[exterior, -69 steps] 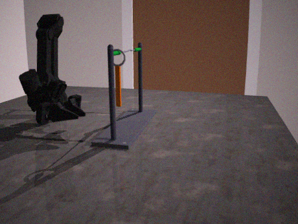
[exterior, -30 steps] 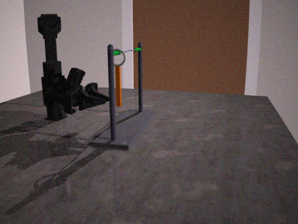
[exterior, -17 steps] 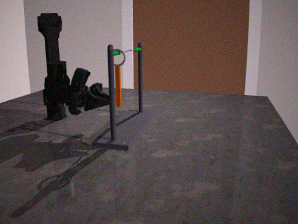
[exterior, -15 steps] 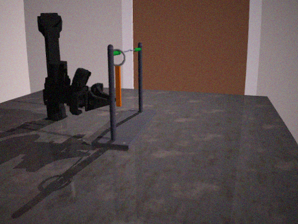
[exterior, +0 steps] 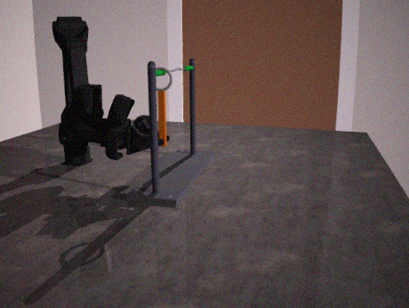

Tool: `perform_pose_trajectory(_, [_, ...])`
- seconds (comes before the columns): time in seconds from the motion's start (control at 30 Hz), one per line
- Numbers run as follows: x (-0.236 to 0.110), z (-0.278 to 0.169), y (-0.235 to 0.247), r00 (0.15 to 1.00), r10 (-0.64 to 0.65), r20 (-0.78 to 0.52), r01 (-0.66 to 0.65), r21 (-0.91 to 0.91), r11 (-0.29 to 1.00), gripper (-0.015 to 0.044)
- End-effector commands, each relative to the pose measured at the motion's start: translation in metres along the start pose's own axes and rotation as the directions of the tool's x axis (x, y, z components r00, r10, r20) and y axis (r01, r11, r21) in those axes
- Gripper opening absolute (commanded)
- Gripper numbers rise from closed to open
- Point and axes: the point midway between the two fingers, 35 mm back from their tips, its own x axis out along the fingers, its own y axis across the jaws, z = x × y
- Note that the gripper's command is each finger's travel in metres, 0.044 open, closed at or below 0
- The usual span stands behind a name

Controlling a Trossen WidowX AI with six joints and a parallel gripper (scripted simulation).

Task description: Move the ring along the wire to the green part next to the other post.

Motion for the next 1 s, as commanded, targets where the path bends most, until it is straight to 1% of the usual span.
perform_pose_trajectory(0.0, [0.008, 0.001, -0.001, 1.0, -0.003, 0.003, 0.003, 0.002, 1.0, 0.016])
perform_pose_trajectory(0.4, [0.026, 0.0, 0.002, 1.0, -0.003, 0.007, 0.003, 0.003, 1.0, 0.016])
perform_pose_trajectory(0.97, [0.027, 0.0, 0.002, 1.0, -0.003, 0.007, 0.003, 0.003, 1.0, 0.016])
